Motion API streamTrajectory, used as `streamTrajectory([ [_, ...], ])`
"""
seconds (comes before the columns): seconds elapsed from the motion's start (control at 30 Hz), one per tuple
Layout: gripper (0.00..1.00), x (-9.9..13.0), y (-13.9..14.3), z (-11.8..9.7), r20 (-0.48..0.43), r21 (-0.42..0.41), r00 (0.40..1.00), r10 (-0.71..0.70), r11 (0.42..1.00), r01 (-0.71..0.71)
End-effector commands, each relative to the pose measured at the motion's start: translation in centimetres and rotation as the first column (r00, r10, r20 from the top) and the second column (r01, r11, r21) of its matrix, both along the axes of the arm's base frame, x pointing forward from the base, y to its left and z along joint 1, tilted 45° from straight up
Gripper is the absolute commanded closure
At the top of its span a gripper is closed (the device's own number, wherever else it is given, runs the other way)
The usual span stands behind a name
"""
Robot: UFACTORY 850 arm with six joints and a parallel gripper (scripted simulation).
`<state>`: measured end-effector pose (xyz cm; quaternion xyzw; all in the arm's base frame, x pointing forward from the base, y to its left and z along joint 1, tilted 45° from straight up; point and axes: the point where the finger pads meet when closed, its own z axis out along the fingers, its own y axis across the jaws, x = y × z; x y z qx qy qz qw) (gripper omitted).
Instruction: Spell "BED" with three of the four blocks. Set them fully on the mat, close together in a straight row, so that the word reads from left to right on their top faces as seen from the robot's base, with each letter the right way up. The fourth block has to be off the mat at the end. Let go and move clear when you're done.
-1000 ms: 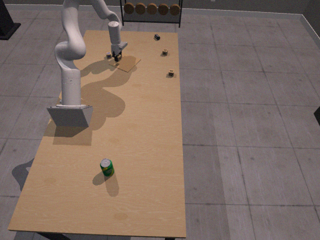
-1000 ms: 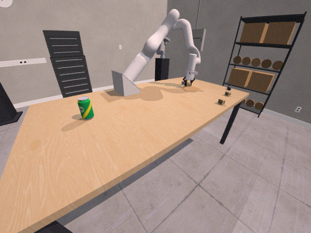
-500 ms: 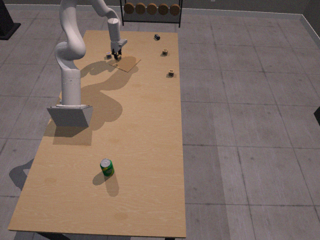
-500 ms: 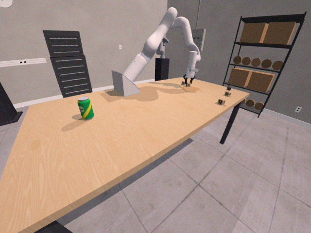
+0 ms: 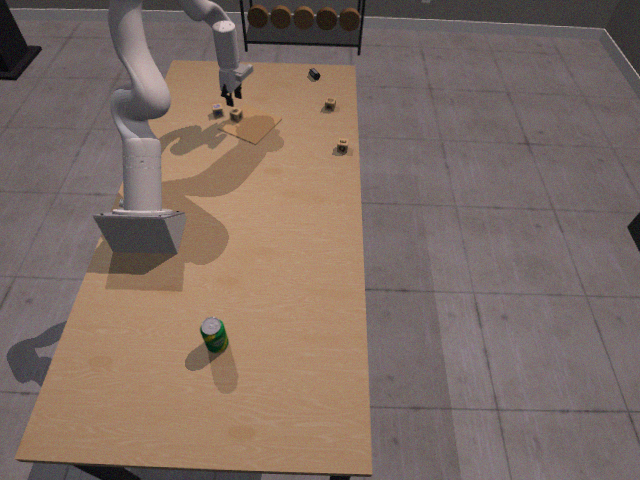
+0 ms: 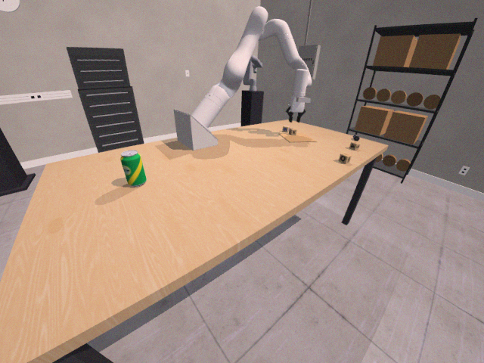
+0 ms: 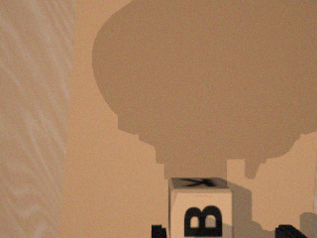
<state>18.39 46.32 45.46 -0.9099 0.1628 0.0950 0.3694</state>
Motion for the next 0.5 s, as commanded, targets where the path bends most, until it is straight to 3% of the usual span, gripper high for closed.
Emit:
streamTrajectory([
  [0.0, 0.38, 0.04, -0.25, 0.37, 0.001, 0.001, 1.000, 0.000, 1.000, 0.000],
  [0.03, 0.38, 0.04, -0.25, 0.38, 0.001, 0.001, 1.000, 0.000, 1.000, 0.000],
  [0.07, 0.00, 0.04, -0.25, 0.38, 0.001, 0.001, 1.000, 0.000, 1.000, 0.000],
  [0.47, 0.00, 0.04, -0.25, 0.38, 0.001, 0.001, 1.000, 0.000, 1.000, 0.000],
])
